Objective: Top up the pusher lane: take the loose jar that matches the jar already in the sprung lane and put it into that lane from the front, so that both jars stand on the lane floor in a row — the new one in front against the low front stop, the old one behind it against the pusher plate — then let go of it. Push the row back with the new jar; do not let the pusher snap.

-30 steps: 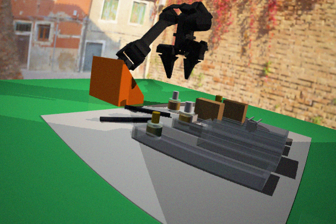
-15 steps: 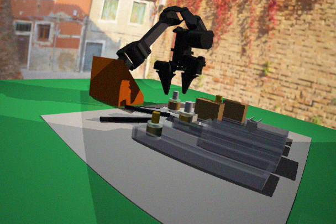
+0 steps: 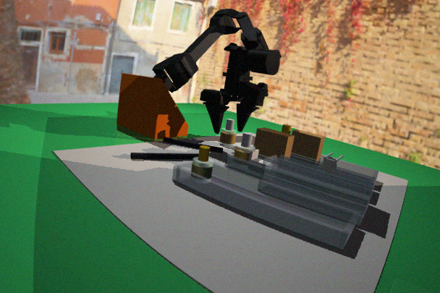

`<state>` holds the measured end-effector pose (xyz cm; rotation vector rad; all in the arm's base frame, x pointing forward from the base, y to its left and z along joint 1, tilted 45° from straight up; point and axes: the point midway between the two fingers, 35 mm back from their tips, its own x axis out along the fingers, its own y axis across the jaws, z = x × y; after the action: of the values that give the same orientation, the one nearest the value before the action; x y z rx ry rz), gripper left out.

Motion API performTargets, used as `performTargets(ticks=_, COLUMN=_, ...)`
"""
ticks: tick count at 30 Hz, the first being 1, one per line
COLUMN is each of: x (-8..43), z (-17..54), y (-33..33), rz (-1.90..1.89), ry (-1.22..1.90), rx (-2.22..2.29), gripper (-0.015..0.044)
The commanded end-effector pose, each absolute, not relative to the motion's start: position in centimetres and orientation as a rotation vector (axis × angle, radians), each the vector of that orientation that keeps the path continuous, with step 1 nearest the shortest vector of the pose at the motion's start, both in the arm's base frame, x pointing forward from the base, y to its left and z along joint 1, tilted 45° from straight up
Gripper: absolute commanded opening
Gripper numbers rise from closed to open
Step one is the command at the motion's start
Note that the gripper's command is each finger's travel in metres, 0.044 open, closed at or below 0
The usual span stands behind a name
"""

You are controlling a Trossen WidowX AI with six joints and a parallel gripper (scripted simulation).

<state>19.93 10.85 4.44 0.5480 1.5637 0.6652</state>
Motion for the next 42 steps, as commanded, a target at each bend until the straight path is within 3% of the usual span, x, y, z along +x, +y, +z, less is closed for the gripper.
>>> performTargets(ticks=1, x=19.8, z=4.1, y=11.3, rz=0.667, ry=1.565, rx=0.557, gripper=0.0440)
performTargets(ticks=5, x=19.7, z=3.8, y=11.6, rz=0.668, ry=1.565, rx=0.558, gripper=0.0440)
performTargets(ticks=14, x=19.7, z=3.8, y=11.6, rz=0.668, ry=1.565, rx=0.558, gripper=0.0204)
performTargets(ticks=22, x=19.7, z=3.8, y=11.6, rz=0.668, ry=1.565, rx=0.558, gripper=0.0150)
performTargets(ticks=28, x=20.4, z=4.9, y=10.3, rz=0.661, ry=1.565, rx=0.553, gripper=0.0000)
performTargets(ticks=42, x=21.5, z=10.1, y=5.1, rz=0.660, ry=1.567, rx=0.552, gripper=0.0000)
